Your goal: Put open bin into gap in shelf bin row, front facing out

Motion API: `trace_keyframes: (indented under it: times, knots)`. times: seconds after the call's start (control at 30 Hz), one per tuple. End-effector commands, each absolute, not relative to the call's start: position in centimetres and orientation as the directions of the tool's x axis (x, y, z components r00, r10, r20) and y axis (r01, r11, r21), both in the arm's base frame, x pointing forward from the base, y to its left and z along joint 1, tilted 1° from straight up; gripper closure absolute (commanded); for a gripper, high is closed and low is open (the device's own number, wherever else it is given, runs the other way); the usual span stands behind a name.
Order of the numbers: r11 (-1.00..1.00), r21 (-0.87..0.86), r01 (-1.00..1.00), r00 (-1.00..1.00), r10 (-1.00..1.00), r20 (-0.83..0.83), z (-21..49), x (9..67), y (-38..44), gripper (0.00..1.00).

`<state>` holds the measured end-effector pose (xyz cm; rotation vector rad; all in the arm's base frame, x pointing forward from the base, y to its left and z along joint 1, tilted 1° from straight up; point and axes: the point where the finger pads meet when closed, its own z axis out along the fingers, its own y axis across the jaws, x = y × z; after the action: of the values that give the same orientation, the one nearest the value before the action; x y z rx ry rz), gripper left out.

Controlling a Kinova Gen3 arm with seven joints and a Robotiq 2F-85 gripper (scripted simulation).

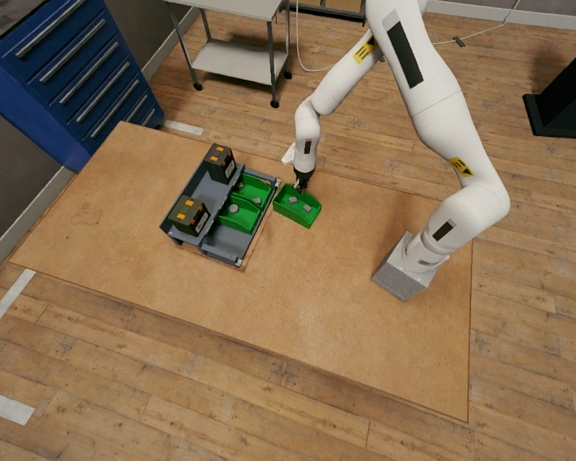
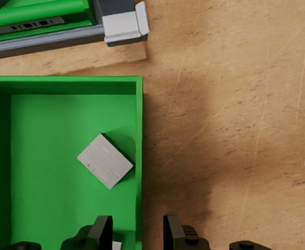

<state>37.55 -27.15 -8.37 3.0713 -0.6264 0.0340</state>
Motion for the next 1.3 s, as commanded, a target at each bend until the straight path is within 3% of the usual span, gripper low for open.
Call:
trace_keyframes:
  times: [0.0,1.27]
  knots:
    - [-0.92,0.003,-0.392,0.92,-0.392,0.025,-8.28,37.61,-27.21,0.65]
    - [-0.92,0.003,-0.392,0.92,-0.392,0.025,-7.93,37.6,-27.22,0.65]
